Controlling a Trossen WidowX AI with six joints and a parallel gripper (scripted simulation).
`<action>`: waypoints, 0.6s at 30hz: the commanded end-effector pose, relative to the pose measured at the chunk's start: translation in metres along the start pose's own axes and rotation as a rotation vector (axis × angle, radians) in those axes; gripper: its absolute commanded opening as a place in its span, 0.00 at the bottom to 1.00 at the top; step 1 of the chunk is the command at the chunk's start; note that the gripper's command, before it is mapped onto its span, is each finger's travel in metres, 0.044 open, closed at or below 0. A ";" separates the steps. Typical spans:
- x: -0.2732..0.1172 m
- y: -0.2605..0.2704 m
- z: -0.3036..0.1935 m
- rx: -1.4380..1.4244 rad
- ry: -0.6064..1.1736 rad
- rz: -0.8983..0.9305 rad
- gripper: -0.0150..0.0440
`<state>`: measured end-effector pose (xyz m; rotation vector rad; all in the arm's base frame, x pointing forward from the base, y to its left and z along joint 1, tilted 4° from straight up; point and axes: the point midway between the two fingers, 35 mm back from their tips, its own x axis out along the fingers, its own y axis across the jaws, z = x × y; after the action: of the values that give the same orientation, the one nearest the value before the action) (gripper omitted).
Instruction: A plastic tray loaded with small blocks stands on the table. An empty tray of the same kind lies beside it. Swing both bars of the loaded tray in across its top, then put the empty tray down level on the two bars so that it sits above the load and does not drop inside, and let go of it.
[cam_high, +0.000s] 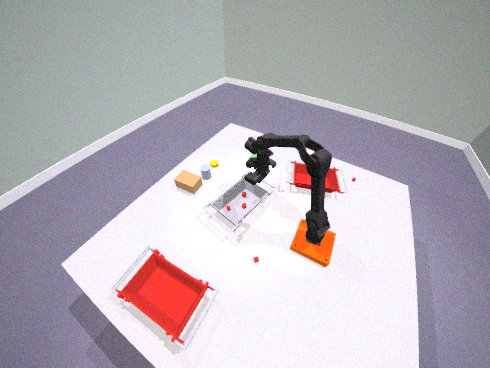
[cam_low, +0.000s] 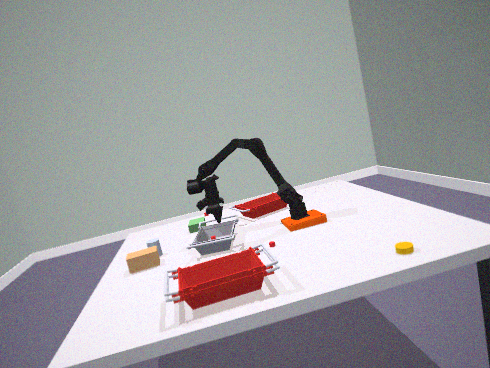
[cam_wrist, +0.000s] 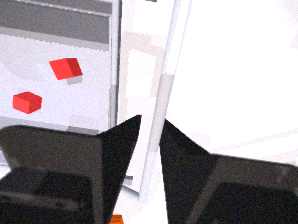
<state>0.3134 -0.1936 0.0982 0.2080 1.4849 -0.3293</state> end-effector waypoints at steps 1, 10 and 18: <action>-0.014 0.013 0.001 -0.002 -0.010 0.007 0.40; -0.020 0.039 0.001 -0.002 -0.010 0.010 0.40; 0.000 0.069 0.001 -0.002 -0.010 0.013 0.40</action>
<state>0.3363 -0.1373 0.1049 0.2063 1.4665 -0.3133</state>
